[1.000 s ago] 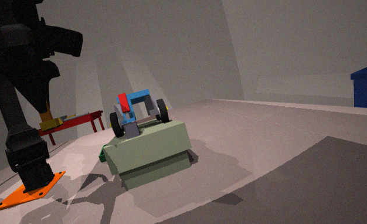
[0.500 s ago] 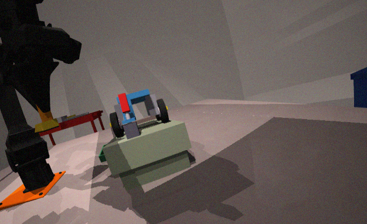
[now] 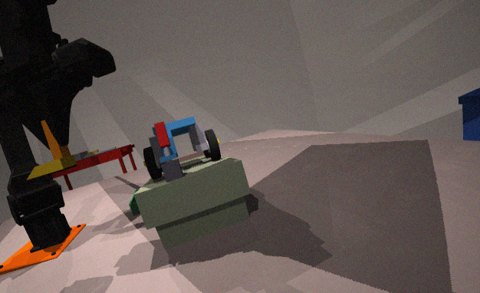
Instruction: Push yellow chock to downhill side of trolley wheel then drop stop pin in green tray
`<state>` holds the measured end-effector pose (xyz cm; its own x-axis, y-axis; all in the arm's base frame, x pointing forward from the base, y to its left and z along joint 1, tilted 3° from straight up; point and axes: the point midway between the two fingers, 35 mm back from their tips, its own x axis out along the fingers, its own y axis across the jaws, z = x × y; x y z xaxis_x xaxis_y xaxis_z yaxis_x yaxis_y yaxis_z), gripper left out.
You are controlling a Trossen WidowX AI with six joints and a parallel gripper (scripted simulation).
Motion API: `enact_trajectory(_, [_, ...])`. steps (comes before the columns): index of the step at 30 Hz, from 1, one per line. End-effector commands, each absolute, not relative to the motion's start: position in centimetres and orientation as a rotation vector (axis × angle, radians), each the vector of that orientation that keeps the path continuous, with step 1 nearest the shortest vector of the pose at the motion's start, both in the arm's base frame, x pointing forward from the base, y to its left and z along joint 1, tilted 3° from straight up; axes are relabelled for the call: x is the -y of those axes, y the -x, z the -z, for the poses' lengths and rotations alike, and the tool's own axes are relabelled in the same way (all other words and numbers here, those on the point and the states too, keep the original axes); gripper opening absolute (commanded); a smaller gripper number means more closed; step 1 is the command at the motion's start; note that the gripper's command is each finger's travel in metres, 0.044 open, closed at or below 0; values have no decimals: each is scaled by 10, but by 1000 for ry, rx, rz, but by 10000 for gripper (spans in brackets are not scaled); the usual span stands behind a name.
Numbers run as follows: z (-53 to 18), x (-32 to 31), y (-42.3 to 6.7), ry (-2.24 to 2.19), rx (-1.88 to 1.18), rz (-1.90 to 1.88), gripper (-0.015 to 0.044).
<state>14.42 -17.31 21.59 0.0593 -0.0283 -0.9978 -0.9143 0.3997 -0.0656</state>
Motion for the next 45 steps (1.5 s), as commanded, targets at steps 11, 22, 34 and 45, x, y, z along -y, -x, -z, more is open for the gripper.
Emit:
enact_trajectory(11, [-216, 173, -144, 1118, -1264, -1022, 0])
enact_trajectory(22, [-214, 139, -159, 1133, -1253, -1039, 0])
enact_trajectory(34, [-212, 103, -175, 1133, -1249, -1041, 0])
enact_trajectory(45, [-211, 70, -189, 1131, -1246, -1041, 0])
